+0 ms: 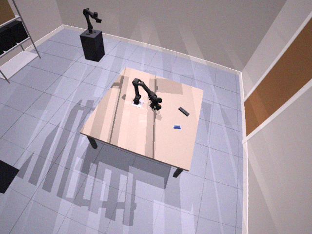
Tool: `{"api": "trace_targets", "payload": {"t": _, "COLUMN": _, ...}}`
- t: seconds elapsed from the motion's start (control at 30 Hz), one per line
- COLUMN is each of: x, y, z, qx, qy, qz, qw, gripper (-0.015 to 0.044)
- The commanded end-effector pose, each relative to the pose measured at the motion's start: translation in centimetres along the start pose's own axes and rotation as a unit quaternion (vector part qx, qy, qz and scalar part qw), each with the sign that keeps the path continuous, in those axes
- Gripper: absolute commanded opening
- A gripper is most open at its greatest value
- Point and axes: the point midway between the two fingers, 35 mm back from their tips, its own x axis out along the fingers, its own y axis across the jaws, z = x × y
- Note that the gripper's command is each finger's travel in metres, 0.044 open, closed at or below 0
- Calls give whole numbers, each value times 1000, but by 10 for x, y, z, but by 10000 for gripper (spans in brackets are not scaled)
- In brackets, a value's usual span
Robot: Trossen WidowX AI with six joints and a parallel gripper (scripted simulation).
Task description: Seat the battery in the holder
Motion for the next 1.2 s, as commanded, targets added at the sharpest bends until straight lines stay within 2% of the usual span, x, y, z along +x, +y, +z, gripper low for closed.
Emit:
{"api": "trace_targets", "payload": {"t": 0.0, "x": -1, "y": -1, "z": 5, "qx": -2, "qy": 3, "qz": -1, "qw": 1000, "gripper": 76}}
{"api": "trace_targets", "payload": {"t": 0.73, "x": -8, "y": -1, "z": 20, "qx": -2, "qy": 1, "qz": 2, "qw": 1000, "gripper": 76}}
{"api": "trace_targets", "payload": {"t": 1.17, "x": -4, "y": -1, "z": 18, "qx": 5, "qy": -47, "qz": -5, "qw": 999, "gripper": 76}}
